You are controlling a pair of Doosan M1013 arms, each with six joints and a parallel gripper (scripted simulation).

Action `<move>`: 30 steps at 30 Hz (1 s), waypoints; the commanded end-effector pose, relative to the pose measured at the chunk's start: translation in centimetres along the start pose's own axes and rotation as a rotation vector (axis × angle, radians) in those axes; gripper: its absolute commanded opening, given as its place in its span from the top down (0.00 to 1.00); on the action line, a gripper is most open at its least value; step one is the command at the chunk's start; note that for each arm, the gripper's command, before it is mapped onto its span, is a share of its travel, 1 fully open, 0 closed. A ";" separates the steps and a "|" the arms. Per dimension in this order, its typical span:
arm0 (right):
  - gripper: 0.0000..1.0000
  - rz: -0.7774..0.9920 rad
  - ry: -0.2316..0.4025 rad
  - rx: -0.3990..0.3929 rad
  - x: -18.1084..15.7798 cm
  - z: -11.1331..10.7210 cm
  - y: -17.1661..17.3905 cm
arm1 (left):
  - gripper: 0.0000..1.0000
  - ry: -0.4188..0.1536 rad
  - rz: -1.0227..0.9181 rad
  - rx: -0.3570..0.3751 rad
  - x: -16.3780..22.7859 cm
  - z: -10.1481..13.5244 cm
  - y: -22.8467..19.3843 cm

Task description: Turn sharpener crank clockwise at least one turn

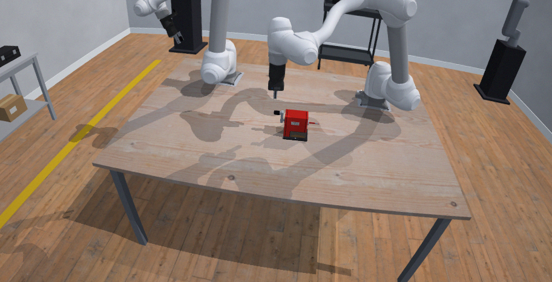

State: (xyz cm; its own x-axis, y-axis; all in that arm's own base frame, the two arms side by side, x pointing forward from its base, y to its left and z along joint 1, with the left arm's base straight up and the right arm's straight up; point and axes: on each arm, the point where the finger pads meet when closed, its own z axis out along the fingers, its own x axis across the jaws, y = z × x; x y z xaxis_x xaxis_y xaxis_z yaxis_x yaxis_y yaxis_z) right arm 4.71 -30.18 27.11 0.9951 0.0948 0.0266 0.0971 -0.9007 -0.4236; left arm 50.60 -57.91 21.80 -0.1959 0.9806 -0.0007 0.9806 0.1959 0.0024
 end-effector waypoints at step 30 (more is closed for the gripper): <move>0.00 0.007 -0.001 -0.002 -0.1 0.3 -0.1 | 1.00 -0.004 1.350 0.003 0.1 -0.1 1.8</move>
State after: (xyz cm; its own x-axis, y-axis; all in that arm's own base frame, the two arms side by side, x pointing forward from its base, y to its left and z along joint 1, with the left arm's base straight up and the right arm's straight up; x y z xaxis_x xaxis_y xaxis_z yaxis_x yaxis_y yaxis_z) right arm 4.71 -30.18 27.11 0.9951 0.0948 0.0266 0.0971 -0.9006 -0.4236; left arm 52.05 -57.27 21.77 0.8708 0.4917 0.0020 0.4917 -0.8708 0.0015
